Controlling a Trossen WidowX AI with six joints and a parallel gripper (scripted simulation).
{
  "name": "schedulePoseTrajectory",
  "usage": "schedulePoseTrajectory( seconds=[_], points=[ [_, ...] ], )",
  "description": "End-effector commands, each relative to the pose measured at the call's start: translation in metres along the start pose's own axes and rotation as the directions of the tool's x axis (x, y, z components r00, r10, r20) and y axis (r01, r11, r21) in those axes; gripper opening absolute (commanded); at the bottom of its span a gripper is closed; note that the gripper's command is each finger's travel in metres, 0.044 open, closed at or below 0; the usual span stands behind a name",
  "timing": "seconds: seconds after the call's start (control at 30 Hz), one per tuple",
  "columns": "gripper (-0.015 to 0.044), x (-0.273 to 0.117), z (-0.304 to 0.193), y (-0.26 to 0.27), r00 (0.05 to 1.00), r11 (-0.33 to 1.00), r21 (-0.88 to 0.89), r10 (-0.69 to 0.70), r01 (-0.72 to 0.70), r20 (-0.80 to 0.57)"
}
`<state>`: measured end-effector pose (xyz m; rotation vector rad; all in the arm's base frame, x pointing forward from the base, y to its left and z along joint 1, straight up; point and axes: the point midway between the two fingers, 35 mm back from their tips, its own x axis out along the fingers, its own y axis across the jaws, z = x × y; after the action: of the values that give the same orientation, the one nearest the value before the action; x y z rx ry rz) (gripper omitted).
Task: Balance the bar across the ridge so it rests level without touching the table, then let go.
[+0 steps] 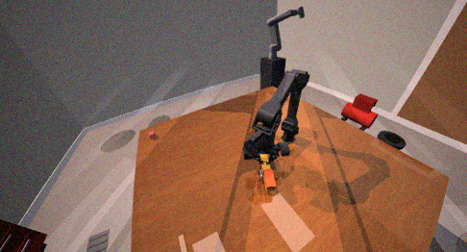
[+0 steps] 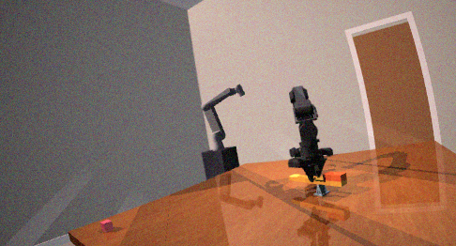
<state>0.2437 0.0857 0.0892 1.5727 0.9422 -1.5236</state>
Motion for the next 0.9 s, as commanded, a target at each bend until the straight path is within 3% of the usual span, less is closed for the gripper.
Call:
schedulePoseTrajectory(
  seconds=[0.0, 0.83, 0.87],
  points=[
    [0.0171, 0.0, 0.0, 0.0, 1.0, 1.0, 0.0, 0.0, 0.0, 0.0],
    [0.0185, 0.0, 0.0, 0.0, 1.0, 1.0, 0.0, 0.0, 0.0, 0.0],
    [0.0211, 0.0, 0.0, 0.0, 1.0, 1.0, 0.0, 0.0, 0.0, 0.0]
  ],
)
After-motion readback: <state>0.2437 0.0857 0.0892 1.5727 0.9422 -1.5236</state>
